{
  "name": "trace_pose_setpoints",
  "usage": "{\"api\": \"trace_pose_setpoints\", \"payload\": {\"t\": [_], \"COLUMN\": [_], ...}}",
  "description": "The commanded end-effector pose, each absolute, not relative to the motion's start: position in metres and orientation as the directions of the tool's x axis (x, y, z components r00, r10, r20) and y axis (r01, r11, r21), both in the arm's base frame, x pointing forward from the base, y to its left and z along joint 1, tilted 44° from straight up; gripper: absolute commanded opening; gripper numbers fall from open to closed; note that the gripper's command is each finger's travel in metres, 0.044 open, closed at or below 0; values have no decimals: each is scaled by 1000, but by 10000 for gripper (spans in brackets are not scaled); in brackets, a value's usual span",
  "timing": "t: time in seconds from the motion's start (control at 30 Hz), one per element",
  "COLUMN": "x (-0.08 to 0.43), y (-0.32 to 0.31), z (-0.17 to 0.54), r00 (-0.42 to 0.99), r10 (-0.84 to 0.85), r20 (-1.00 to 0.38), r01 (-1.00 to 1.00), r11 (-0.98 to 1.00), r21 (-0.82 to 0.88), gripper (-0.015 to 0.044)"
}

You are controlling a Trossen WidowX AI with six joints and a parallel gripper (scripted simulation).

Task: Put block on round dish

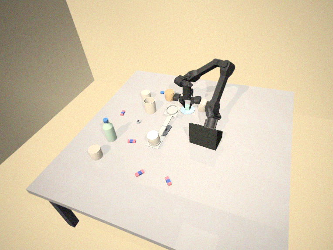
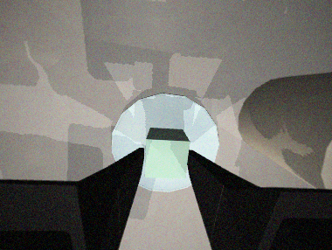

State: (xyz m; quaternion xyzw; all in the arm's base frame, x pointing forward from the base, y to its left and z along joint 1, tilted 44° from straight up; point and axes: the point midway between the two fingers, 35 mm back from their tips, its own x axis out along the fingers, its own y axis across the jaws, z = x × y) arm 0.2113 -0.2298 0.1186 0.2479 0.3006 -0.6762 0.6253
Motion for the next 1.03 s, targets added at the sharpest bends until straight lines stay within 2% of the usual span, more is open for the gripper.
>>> {"api": "trace_pose_setpoints", "payload": {"t": [0.0,0.2,1.0], "x": [212,216,219], "y": [-230,-229,-164], "z": [119,123,185], "r00": [-95,-78,-91], "r10": [-698,-707,-694], "r20": [-710,-702,-714], "r01": [995,996,995], "r11": [-39,-32,-31], "r21": [-95,-79,-98], "gripper": [289,440,440]}}
